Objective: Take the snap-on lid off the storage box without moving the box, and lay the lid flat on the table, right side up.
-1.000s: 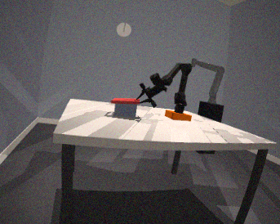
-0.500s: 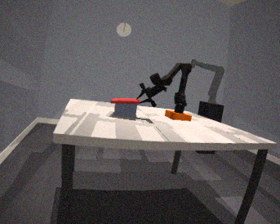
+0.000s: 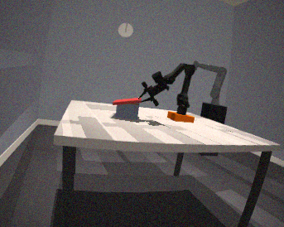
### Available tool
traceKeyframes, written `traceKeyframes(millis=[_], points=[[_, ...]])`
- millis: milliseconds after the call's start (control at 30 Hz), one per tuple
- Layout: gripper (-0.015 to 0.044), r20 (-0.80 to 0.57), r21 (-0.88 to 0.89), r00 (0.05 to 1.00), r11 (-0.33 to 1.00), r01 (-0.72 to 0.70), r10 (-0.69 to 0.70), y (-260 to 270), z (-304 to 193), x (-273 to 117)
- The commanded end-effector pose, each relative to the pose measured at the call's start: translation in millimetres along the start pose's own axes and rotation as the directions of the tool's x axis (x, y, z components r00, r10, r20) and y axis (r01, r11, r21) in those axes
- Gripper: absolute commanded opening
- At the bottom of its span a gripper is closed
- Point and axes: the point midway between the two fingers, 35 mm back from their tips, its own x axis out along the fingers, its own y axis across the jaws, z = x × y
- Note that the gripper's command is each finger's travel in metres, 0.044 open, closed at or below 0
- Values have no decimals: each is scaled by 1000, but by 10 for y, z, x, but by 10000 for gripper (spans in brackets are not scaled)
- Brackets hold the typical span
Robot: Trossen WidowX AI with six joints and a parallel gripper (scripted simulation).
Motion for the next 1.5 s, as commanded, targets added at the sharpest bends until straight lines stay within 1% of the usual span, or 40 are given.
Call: traceKeyframes(millis=[0, 1467], points=[[0, -4, -3, 1000, 1000, 0, 0, 64, -8, -31], [0, -4, -3, 1000, 1000, -3, 3, 721, -9, -155]])
